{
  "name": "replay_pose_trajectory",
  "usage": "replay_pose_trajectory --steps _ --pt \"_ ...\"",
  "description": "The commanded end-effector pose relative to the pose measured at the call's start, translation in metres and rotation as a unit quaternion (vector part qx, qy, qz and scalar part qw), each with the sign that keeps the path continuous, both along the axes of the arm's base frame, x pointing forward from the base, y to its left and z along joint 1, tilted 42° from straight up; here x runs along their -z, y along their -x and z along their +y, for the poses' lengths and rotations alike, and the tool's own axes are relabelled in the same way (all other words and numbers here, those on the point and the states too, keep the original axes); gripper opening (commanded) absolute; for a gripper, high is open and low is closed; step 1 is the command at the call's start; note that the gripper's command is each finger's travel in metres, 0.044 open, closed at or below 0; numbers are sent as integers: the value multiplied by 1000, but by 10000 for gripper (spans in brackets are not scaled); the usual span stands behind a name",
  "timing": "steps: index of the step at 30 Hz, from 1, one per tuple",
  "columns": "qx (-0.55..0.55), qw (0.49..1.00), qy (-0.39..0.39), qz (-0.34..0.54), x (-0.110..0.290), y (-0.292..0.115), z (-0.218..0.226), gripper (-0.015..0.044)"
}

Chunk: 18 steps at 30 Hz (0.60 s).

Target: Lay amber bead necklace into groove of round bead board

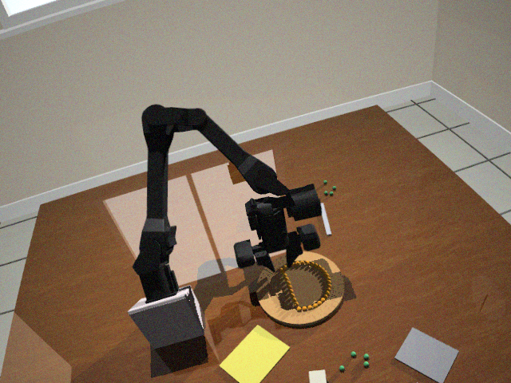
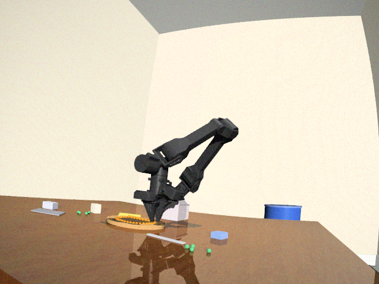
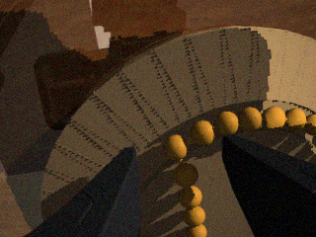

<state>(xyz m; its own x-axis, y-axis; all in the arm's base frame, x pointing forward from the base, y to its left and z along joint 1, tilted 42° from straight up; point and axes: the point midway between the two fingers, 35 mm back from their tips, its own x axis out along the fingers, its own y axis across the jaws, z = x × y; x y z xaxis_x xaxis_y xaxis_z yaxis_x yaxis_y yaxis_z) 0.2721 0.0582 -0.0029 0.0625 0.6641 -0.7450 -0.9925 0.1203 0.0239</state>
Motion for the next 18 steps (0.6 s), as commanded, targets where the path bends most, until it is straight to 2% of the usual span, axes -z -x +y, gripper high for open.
replay_pose_trajectory --steps 1,8,18 --pt "0 1000 0 0 0 0 0 263" --pt "1 1000 -1 2 -2 1 -1 440" --pt "0 1000 -3 2 -4 1 -3 440"
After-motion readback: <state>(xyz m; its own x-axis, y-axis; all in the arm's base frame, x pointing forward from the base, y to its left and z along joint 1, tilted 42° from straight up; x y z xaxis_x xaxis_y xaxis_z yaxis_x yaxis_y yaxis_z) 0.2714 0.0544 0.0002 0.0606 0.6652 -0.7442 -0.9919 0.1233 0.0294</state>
